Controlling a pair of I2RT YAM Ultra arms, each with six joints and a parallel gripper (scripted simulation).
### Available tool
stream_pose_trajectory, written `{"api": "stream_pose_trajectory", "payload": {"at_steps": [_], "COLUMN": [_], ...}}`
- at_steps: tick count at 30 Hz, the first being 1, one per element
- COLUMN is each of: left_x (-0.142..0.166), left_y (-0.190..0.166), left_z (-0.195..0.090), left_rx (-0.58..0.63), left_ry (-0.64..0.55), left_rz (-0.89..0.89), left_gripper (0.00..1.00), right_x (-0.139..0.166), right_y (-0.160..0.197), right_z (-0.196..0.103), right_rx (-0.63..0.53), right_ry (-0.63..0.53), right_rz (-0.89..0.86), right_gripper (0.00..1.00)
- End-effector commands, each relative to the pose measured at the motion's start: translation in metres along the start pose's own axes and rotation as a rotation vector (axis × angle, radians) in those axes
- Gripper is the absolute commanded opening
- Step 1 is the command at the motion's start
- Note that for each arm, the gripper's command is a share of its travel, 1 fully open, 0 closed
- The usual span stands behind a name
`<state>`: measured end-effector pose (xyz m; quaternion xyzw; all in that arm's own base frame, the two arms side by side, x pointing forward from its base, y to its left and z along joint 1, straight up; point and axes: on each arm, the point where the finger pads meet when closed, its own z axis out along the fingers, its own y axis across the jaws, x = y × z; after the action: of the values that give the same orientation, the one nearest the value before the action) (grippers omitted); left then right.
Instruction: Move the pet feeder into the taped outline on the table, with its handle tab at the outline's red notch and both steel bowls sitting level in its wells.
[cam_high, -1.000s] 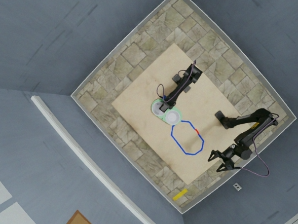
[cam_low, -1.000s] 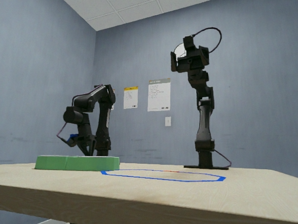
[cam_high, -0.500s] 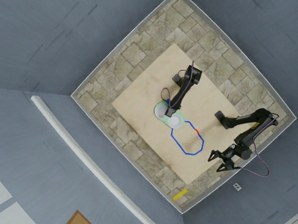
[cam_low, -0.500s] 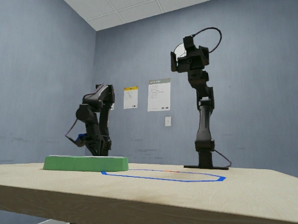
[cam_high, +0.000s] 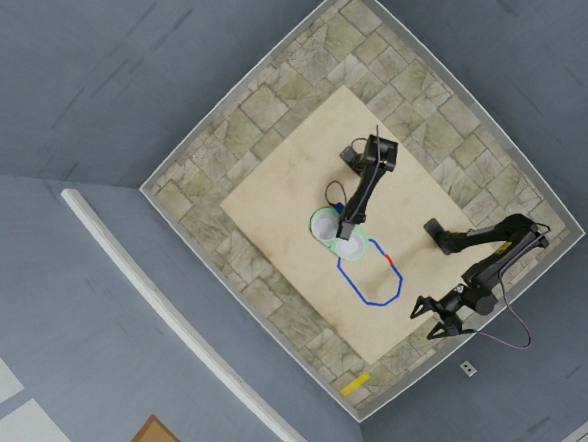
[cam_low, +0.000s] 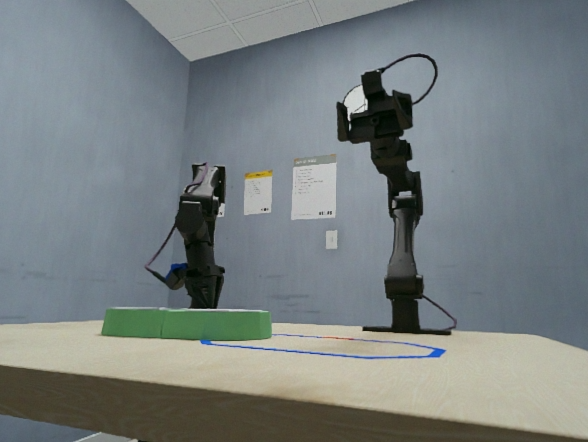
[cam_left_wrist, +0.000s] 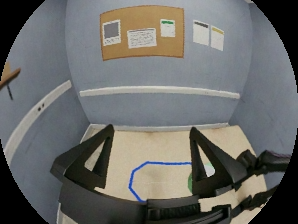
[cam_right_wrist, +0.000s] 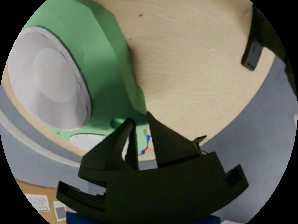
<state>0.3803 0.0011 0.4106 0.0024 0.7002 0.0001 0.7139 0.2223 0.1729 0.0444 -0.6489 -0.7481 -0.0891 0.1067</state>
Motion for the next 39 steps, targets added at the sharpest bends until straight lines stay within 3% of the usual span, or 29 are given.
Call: {"api": "stream_pose_trajectory", "payload": {"at_steps": [1,3,13,25,26,39], "left_x": [-0.029,-0.029,-0.029,-0.029,-0.029,-0.029], "left_y": [-0.003,-0.003,-0.003,-0.003,-0.003,-0.003], "left_z": [-0.003,-0.003,-0.003,-0.003,-0.003,-0.003], "left_rx": [0.012,0.012,0.012,0.012,0.012,0.012], "left_ry": [-0.071,-0.071,-0.071,-0.071,-0.071,-0.071], "left_rz": [0.002,0.002,0.002,0.002,0.002,0.002], "left_gripper": [1.00,1.00,1.00,1.00,1.00,1.00], "right_x": [0.021,0.028,0.005,0.005,0.005,0.009], "right_y": [0.016,0.017,-0.004,0.000,0.001,-0.002], "right_z": [0.001,0.003,0.002,-0.002,-0.002,-0.001], "right_rx": [-0.039,-0.040,0.002,-0.013,-0.014,-0.009], "right_ry": [0.012,0.013,-0.006,0.000,0.001,0.001], "right_rz": [0.020,0.024,0.008,0.013,0.025,0.004], "right_gripper": [0.16,0.16,0.16,0.16,0.47,0.47]}}
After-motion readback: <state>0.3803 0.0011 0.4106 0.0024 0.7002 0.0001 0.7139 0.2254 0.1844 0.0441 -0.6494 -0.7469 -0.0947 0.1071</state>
